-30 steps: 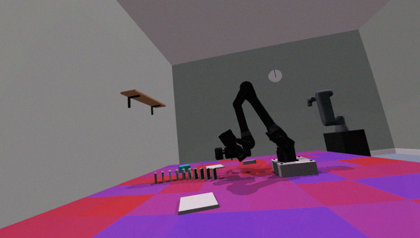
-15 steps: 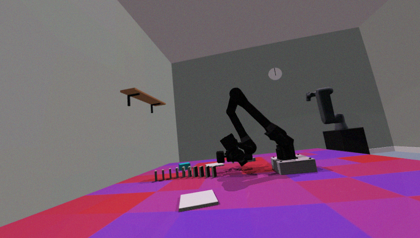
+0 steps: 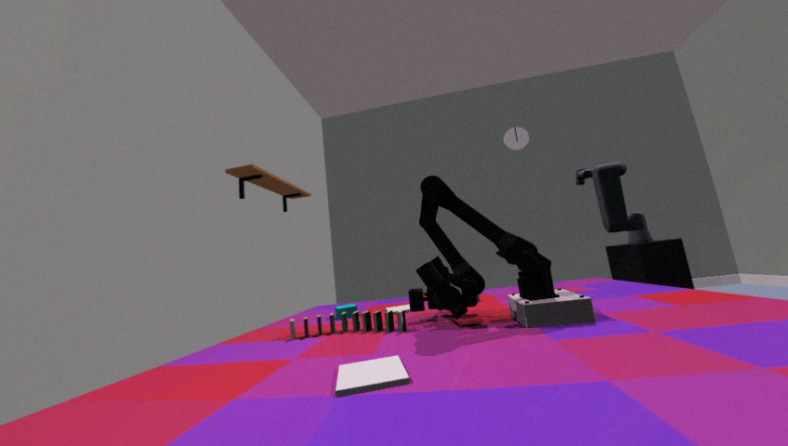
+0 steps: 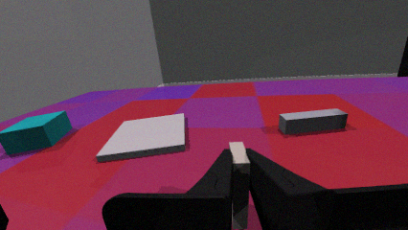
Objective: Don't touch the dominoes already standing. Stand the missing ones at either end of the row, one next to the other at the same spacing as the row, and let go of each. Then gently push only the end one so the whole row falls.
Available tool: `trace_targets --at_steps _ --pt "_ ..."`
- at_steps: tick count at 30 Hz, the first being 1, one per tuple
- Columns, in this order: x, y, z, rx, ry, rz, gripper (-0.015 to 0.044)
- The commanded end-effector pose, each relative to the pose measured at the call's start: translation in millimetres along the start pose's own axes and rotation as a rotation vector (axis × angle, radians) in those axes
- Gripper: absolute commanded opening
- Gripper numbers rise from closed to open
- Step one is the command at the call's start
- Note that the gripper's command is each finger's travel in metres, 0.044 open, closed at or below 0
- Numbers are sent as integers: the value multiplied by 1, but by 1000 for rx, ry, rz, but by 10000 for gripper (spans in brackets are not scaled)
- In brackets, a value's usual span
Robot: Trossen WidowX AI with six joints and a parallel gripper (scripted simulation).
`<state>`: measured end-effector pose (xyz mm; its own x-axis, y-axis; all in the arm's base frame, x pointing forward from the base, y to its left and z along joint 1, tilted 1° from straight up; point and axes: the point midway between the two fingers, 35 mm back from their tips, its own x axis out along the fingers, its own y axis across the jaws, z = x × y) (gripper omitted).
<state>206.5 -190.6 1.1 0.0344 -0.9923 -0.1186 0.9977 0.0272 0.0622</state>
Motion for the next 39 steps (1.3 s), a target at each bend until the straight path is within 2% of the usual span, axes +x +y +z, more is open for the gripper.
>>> trace_targets --at_steps 1,3,19,27,33,39 --pt "0 1 0 11 -1 2 25" --pt "0 1 0 11 -1 2 25" --pt "0 2 1 11 -1 2 440" --pt "-4 3 45 3 0 1 440" --pt "3 13 49 -10 26 19 440" --pt "42 49 34 -438 236 124 440"
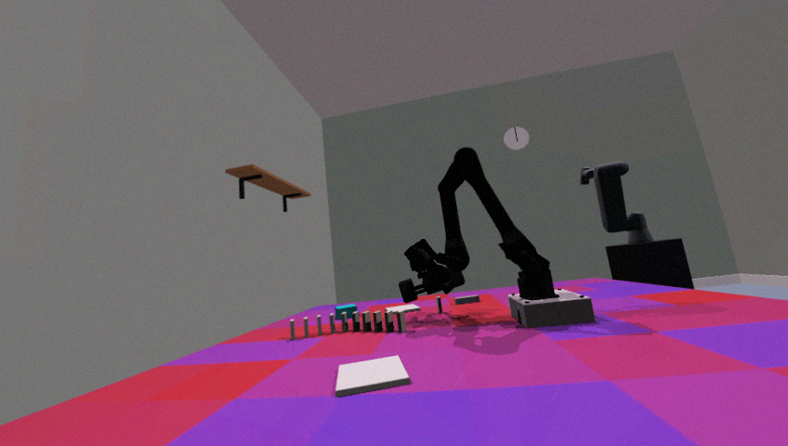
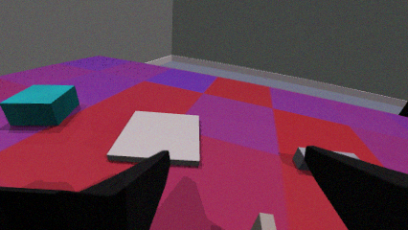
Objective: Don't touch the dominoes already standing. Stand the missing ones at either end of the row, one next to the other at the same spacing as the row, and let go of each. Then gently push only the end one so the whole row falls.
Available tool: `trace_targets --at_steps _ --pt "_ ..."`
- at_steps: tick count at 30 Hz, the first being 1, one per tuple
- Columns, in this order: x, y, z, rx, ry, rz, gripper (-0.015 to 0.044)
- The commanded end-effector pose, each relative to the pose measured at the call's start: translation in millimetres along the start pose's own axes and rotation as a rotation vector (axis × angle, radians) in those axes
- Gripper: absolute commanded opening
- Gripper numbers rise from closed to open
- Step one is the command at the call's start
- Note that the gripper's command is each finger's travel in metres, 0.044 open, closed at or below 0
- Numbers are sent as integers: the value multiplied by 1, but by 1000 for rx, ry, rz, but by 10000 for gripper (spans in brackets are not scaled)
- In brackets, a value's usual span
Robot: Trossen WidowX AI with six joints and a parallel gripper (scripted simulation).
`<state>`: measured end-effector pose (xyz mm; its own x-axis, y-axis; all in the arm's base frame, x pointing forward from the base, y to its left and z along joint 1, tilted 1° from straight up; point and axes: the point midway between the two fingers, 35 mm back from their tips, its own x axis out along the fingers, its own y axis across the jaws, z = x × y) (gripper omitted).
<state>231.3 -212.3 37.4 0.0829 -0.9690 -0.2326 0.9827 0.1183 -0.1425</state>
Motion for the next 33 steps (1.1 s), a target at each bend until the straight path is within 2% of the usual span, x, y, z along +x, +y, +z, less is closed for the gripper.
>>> trace_targets --at_steps 1,7,11,22,33 --pt "31 25 3 -304 165 95 440" --pt "53 29 5 -746 448 317 440" --pt "54 23 18 -911 570 495 440" --pt "23 -9 44 -1102 797 906 440" --pt "-9 -32 50 -1128 942 1072 440"
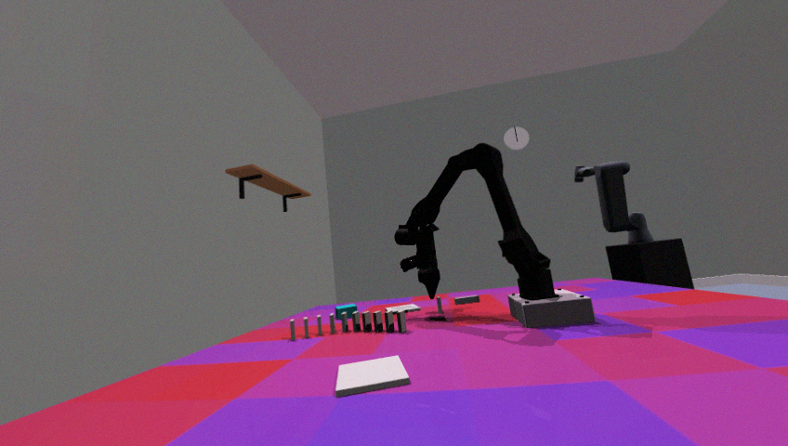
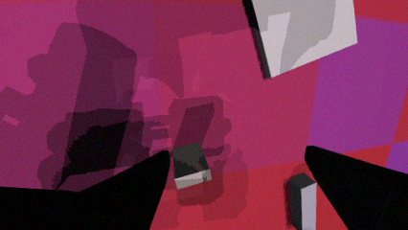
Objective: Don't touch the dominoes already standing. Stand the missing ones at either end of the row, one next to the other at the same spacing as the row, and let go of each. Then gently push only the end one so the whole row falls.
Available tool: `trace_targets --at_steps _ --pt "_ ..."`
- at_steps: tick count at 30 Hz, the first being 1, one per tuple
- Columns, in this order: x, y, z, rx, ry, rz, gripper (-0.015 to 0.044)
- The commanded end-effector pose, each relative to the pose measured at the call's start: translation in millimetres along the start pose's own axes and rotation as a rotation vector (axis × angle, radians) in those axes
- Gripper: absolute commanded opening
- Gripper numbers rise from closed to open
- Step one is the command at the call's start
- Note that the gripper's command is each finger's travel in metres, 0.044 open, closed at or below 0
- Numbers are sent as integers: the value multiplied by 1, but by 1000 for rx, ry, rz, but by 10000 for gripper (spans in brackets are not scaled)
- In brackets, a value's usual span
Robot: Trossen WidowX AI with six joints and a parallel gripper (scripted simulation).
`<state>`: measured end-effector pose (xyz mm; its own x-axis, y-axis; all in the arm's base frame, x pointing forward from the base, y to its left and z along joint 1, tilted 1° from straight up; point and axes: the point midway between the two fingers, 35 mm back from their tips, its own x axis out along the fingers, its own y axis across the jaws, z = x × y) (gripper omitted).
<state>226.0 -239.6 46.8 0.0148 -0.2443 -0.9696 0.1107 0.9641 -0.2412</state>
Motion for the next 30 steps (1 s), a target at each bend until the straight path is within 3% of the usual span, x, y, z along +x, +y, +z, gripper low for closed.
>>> trace_targets --at_steps 1,11,19,30 --pt "-50 8 -19 -135 -5 249 440" --pt "-48 8 -19 -135 -5 249 440" --pt "12 24 -20 -135 -4 249 440" --pt "24 27 -20 -135 -4 249 440"
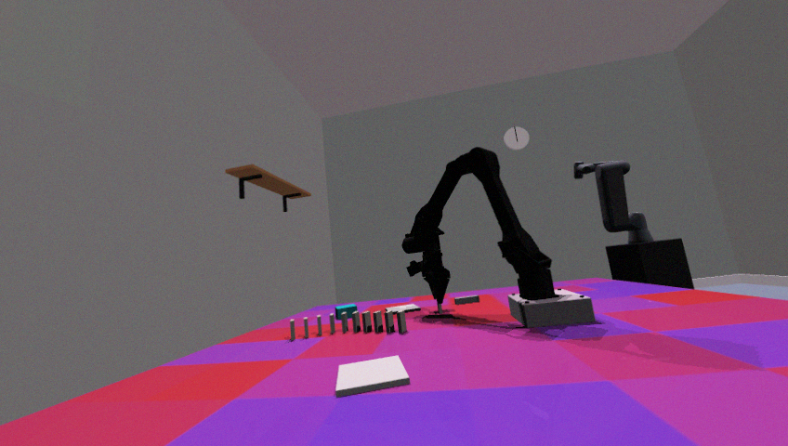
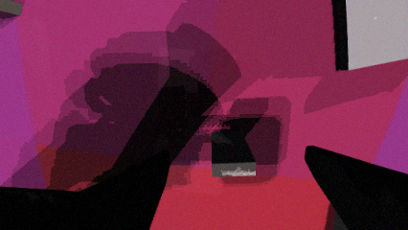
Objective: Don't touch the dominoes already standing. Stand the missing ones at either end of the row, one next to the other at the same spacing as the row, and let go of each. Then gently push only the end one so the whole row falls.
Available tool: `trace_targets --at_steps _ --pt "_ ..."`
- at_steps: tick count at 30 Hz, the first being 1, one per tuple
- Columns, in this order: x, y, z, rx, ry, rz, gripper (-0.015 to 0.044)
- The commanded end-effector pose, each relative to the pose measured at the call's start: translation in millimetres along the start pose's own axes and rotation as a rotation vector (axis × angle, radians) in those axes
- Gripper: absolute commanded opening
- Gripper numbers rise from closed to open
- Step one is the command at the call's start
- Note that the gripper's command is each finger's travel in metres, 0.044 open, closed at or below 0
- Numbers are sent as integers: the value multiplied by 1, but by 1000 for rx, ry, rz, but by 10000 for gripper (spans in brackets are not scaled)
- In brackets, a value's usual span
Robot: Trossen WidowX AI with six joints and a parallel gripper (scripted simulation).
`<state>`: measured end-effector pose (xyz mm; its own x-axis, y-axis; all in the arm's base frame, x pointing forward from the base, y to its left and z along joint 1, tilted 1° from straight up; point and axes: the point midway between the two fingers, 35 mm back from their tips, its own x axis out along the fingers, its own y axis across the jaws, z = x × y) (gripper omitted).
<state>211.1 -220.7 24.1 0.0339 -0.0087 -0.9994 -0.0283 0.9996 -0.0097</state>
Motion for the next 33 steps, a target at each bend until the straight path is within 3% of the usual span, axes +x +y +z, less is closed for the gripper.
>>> trace_targets --at_steps 1,4,17,27,33 --pt "9 3 -2 -2 4 11 440" --pt "12 3 -2 -2 4 11 440" --pt "12 3 -2 -2 4 11 107" --pt "10 3 -2 -2 4 11 107" --pt "-71 -5 4 -1 6 9 107"
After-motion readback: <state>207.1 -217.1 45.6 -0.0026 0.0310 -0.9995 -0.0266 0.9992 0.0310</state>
